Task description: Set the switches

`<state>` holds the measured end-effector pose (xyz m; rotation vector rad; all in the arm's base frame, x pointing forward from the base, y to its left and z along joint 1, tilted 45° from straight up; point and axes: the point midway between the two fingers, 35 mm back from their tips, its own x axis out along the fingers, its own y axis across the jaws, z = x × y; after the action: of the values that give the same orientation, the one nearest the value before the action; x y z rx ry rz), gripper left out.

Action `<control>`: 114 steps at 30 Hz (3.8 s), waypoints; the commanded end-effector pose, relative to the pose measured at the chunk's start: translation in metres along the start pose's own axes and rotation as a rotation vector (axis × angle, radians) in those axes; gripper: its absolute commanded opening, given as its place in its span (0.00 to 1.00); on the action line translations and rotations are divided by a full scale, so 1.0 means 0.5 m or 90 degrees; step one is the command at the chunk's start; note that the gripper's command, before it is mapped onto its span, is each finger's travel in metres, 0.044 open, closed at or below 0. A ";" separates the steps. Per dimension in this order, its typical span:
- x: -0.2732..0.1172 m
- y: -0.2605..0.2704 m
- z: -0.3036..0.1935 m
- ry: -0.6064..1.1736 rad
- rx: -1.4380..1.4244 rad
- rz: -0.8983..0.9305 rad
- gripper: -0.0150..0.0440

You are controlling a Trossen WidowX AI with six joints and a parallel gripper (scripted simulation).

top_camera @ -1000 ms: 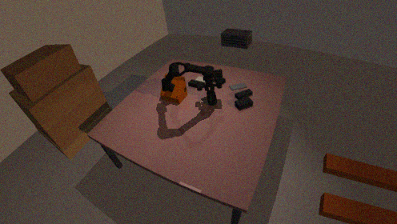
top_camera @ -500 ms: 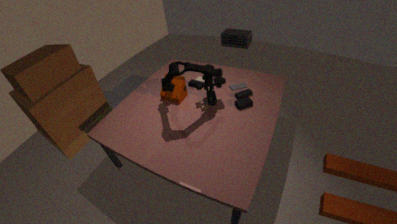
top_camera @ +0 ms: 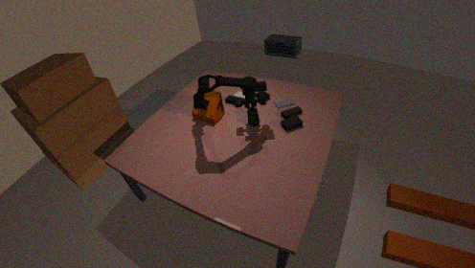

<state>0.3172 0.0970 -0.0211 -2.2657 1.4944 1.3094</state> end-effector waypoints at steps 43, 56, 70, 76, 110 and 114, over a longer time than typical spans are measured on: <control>-0.008 -0.007 0.001 0.002 -0.011 -0.005 0.25; -0.007 -0.046 -0.041 0.003 -0.011 -0.005 0.25; 0.037 -0.049 -0.040 0.003 -0.011 -0.006 0.25; 0.056 -0.049 -0.040 0.004 -0.011 -0.006 0.25; -0.016 -0.028 0.056 0.001 -0.011 -0.006 0.25; -0.017 -0.026 0.062 0.001 -0.011 -0.006 0.25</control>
<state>0.3114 0.1248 -0.0367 -2.2966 1.4725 1.3379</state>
